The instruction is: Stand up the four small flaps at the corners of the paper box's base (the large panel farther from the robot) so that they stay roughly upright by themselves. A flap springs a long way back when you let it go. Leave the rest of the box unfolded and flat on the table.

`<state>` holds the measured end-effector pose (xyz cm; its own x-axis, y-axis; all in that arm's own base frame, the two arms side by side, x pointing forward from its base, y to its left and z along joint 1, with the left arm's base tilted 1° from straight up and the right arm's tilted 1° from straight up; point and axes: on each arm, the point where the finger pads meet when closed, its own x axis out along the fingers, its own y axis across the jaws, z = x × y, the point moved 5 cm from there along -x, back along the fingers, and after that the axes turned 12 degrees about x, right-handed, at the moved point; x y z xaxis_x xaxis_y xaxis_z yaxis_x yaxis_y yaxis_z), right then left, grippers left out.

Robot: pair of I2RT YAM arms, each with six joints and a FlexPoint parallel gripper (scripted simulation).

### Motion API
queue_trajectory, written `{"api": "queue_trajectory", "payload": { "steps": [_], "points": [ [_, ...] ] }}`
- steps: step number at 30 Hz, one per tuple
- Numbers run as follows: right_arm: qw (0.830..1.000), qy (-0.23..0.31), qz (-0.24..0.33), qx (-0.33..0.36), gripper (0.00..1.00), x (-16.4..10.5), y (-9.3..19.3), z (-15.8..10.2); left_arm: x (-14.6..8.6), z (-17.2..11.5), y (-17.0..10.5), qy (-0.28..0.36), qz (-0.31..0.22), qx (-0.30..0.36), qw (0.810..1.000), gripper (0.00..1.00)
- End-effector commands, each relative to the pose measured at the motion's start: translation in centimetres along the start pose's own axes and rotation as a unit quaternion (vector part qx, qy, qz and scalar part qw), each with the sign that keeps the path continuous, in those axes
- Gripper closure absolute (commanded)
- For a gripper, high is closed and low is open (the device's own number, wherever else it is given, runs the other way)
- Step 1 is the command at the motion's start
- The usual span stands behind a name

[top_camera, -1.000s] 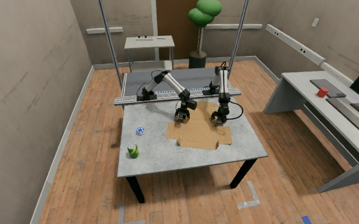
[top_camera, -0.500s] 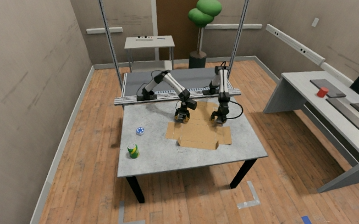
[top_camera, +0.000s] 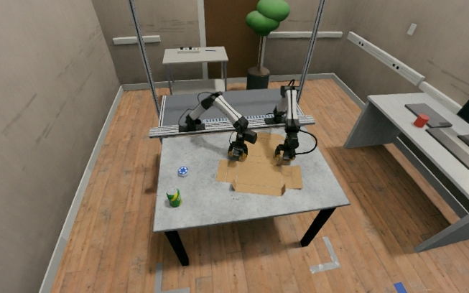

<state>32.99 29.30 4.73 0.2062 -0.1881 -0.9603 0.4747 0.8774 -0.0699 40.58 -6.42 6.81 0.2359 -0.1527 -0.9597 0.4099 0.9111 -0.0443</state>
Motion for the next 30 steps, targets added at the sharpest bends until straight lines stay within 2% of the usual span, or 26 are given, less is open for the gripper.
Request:
{"api": "queue_trajectory", "payload": {
  "steps": [1,4,8,10,11,15,30],
  "points": [
    [1.000,0.010,-0.025,-0.007,0.23,1.4,-0.4,-0.7,0.0,0.9,-1.0,-0.001,-0.015,0.005,1.000,0.23],
    [1.000,0.010,-0.025,-0.007,0.23,1.4,-0.4,-0.7,-2.3,1.8,-1.3,-0.027,-0.008,0.008,1.000,0.23],
    [1.000,0.010,-0.025,-0.007,0.23,1.4,-0.4,-0.7,-3.0,2.0,-1.6,-0.029,-0.008,0.008,1.000,0.23],
    [1.000,0.010,-0.025,-0.007,0.23,1.4,-0.4,-0.7,-3.1,2.1,-1.7,-0.028,-0.008,0.008,1.000,0.23],
    [1.000,0.010,-0.025,-0.007,0.23,1.4,-0.4,-0.7,-2.4,1.8,-1.5,-0.019,-0.010,0.004,1.000,0.23],
    [1.000,0.010,-0.025,-0.007,0.23,1.4,-0.4,-0.7,-3.7,2.2,-1.9,-0.027,-0.003,0.008,1.000,0.23],
    [1.000,0.010,-0.025,-0.007,0.23,1.4,-0.4,-0.7,-4.2,2.6,-3.6,-0.023,-0.002,0.007,1.000,0.23]
  ]
}}
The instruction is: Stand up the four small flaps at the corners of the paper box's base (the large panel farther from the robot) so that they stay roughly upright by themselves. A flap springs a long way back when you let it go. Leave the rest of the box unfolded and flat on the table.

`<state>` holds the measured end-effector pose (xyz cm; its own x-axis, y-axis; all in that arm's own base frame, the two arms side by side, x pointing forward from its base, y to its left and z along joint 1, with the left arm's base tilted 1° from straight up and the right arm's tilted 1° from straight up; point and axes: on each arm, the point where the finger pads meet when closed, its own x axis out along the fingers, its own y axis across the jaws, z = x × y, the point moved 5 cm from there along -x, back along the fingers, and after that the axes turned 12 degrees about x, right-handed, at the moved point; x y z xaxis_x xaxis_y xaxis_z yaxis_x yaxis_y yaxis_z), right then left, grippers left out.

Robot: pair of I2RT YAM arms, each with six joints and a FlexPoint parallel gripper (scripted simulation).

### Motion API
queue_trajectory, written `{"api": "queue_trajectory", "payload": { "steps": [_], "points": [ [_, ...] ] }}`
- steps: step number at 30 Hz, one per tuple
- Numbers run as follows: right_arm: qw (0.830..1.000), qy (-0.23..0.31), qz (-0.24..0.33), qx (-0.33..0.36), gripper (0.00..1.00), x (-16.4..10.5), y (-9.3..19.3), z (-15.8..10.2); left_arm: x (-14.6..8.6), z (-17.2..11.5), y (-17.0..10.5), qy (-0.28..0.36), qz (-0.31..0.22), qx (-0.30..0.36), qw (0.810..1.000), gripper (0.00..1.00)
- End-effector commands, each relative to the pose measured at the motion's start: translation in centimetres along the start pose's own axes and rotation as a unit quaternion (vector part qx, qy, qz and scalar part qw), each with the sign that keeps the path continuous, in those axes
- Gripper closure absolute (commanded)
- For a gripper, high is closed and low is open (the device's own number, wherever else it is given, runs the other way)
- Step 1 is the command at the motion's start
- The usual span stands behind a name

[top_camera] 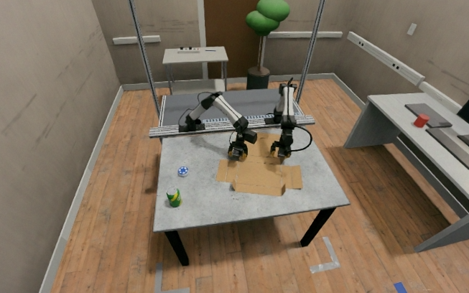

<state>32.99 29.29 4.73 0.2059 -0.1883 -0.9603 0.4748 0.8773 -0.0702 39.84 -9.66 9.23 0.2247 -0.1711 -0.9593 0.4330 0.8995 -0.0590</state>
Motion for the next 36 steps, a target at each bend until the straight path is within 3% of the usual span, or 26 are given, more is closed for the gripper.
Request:
{"api": "queue_trajectory", "payload": {
  "steps": [1,14,18,22,36],
  "points": [
    [1.000,0.010,-0.024,-0.007,0.23,1.4,-0.4,-0.7,-2.3,1.5,-0.5,-0.026,0.009,-0.003,1.000,0.23],
    [1.000,0.010,-0.024,-0.007,0.23,1.4,-0.4,-0.7,-1.9,1.7,-2.1,-0.020,0.008,-0.003,1.000,0.23],
    [1.000,0.010,-0.024,-0.007,0.23,1.4,-0.4,-0.7,-0.9,1.8,-2.3,-0.020,0.006,-0.004,1.000,0.29],
    [1.000,0.010,-0.024,-0.007,0.23,1.4,-0.4,-0.7,-1.6,1.6,-2.0,-0.017,0.008,-0.009,1.000,0.32],
    [1.000,0.010,-0.024,-0.007,0.23,1.4,-0.4,-0.7,1.0,0.5,-2.8,0.000,0.004,-0.006,1.000,0.50]
  ]
}}
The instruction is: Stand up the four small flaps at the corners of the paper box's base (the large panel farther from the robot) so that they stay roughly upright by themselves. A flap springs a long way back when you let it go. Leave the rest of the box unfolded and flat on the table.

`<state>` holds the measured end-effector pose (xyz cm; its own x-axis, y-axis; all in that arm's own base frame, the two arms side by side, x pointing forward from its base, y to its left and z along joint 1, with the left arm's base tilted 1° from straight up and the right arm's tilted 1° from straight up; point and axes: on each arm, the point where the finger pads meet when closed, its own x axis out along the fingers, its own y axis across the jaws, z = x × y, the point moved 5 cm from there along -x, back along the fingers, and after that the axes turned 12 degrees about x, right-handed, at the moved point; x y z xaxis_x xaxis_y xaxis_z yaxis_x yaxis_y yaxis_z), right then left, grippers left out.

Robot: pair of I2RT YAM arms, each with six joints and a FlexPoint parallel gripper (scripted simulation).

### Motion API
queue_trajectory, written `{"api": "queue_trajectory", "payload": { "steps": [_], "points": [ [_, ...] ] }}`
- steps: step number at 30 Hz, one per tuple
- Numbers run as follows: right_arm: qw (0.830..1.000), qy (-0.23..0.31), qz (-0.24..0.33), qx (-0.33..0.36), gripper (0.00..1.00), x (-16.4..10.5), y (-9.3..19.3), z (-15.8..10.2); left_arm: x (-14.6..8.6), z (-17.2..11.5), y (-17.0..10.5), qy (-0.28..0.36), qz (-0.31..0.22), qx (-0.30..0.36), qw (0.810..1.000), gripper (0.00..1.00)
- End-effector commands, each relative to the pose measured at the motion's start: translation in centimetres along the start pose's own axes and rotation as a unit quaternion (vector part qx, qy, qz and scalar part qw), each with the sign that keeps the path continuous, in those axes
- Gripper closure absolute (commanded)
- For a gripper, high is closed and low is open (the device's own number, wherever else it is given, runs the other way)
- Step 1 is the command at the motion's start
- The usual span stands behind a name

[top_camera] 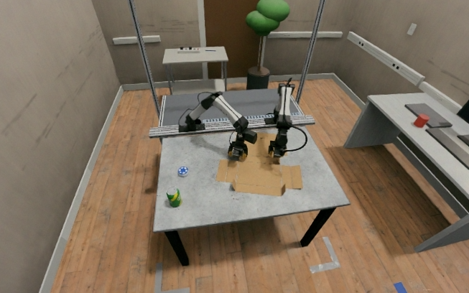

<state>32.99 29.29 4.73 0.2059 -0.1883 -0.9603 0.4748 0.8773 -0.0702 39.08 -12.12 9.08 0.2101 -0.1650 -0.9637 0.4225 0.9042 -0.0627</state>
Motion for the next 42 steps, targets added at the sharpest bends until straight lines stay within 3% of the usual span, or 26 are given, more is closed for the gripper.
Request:
{"api": "queue_trajectory", "payload": {
  "steps": [1,4,16,19,20,22,24,26,39,42],
  "points": [
    [1.000,0.010,-0.024,-0.007,0.23,1.4,-0.4,-0.7,0.6,0.2,-0.3,-0.008,0.004,0.000,1.000,0.50],
    [1.000,0.010,-0.024,-0.007,0.23,1.4,-0.4,-0.7,-0.3,0.7,-0.3,-0.023,0.005,0.000,1.000,0.50],
    [1.000,0.010,-0.024,-0.007,0.23,1.4,-0.4,-0.7,2.9,-0.3,-1.1,-0.003,0.004,0.000,1.000,0.50],
    [1.000,0.010,-0.024,-0.007,0.23,1.4,-0.4,-0.7,2.8,-0.2,-1.2,-0.007,0.005,0.000,1.000,0.50],
    [1.000,0.010,-0.024,-0.007,0.23,1.4,-0.4,-0.7,1.3,0.4,-1.4,-0.031,0.005,0.002,1.000,0.50],
    [1.000,0.010,-0.024,-0.007,0.23,1.4,-0.4,-0.7,3.5,-0.4,-1.4,-0.006,0.004,0.000,1.000,0.50],
    [1.000,0.010,-0.024,-0.007,0.23,1.4,-0.4,-0.7,4.0,-0.5,-1.4,-0.003,0.004,-0.002,1.000,0.50],
    [1.000,0.010,-0.024,-0.007,0.23,1.4,-0.4,-0.7,3.0,-0.1,-1.4,-0.018,0.006,-0.001,1.000,0.50],
    [1.000,0.010,-0.024,-0.007,0.23,1.4,-0.4,-0.7,3.7,-0.3,-1.5,-0.012,0.005,-0.001,1.000,0.50],
    [1.000,0.010,-0.024,-0.007,0.23,1.4,-0.4,-0.7,2.5,0.5,-1.6,-0.030,0.006,0.001,1.000,0.50]
  ]
}}
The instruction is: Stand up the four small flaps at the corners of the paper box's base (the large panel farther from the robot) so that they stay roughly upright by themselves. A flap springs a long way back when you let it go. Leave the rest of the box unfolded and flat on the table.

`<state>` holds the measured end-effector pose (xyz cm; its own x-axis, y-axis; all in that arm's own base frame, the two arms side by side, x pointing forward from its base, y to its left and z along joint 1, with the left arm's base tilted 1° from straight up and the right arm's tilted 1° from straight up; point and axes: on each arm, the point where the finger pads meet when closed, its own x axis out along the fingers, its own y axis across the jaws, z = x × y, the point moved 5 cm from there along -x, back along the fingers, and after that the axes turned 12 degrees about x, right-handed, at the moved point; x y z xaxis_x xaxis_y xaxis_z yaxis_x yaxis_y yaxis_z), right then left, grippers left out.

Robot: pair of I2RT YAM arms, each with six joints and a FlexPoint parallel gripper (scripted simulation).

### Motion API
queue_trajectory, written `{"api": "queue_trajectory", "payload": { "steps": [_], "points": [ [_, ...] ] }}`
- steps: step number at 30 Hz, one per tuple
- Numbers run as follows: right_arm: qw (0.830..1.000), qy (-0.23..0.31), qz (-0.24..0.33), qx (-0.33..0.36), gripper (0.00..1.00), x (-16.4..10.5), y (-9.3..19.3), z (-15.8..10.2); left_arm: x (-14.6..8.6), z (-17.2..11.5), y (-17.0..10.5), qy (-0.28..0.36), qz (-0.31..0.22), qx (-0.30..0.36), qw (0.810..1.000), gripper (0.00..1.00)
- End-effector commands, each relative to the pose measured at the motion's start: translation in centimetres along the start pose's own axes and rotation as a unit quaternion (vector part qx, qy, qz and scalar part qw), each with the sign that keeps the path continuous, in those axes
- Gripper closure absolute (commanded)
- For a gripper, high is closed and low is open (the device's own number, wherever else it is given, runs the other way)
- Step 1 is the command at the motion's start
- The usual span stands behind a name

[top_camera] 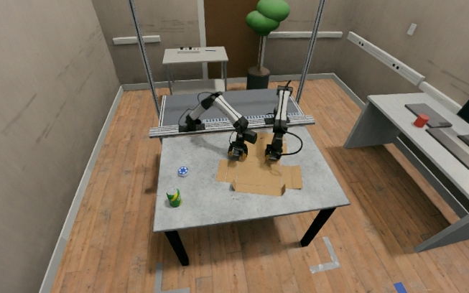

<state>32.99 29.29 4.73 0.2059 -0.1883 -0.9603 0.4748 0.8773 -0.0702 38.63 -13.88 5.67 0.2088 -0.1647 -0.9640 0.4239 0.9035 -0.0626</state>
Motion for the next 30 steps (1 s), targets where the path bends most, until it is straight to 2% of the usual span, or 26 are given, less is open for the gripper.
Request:
{"api": "queue_trajectory", "payload": {
  "steps": [1,9,11,16,23,30],
  "points": [
    [1.000,0.010,-0.024,-0.007,0.23,1.4,-0.4,-0.7,-2.1,1.9,-0.1,-0.046,0.007,0.002,0.999,0.50],
    [1.000,0.010,-0.024,-0.007,0.23,1.4,-0.4,-0.7,-4.5,2.0,0.7,-0.039,0.003,0.003,0.999,0.50],
    [1.000,0.010,-0.024,-0.007,0.23,1.4,-0.4,-0.7,-4.5,2.0,0.7,-0.039,0.003,0.003,0.999,0.50],
    [1.000,0.010,-0.024,-0.007,0.23,1.4,-0.4,-0.7,-5.9,2.1,1.9,-0.039,0.003,0.003,0.999,0.50],
    [1.000,0.010,-0.024,-0.007,0.23,1.4,-0.4,-0.7,-6.4,1.8,3.6,-0.035,0.003,0.003,0.999,0.50],
    [1.000,0.010,-0.024,-0.007,0.23,1.4,-0.4,-0.7,-6.6,1.9,3.3,-0.037,0.002,0.009,0.999,0.50]
  ]
}}
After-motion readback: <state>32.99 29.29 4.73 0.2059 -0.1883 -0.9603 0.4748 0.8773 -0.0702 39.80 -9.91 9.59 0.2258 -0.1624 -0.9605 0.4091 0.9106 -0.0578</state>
